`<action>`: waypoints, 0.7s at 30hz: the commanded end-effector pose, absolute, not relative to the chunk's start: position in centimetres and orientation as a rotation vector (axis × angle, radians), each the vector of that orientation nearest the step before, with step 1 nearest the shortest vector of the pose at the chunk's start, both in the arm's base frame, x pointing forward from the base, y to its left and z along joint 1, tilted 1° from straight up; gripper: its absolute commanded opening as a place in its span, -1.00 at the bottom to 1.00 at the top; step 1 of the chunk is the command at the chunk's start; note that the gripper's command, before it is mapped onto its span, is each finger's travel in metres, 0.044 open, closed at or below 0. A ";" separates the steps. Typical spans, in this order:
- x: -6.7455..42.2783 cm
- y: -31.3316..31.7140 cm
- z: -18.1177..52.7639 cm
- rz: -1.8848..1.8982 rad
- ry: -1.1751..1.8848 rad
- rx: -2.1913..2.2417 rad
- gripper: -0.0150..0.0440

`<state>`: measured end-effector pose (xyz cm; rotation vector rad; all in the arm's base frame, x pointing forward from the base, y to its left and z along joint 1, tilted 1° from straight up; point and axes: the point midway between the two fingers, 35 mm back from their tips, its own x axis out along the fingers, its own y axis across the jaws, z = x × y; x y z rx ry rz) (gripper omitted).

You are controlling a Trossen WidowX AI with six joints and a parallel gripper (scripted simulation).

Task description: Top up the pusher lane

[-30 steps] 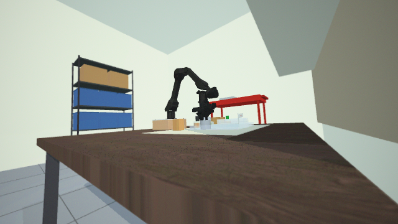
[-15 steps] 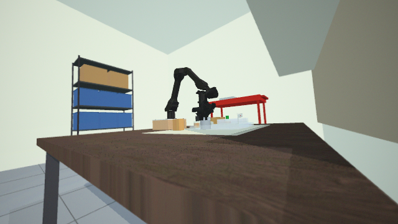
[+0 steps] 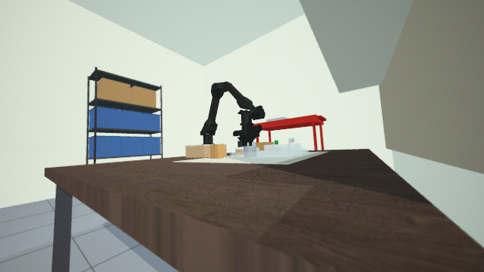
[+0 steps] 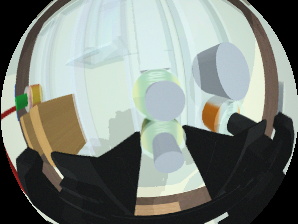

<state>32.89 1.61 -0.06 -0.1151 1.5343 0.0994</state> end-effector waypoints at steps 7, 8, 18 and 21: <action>32.7 1.6 -0.1 0.102 1.528 -0.113 -0.49; 32.7 1.6 -0.1 0.102 1.528 -0.113 -0.49; 32.8 1.6 0.0 0.102 1.528 -0.113 -0.14; 32.8 1.6 0.0 0.102 1.528 -0.113 0.13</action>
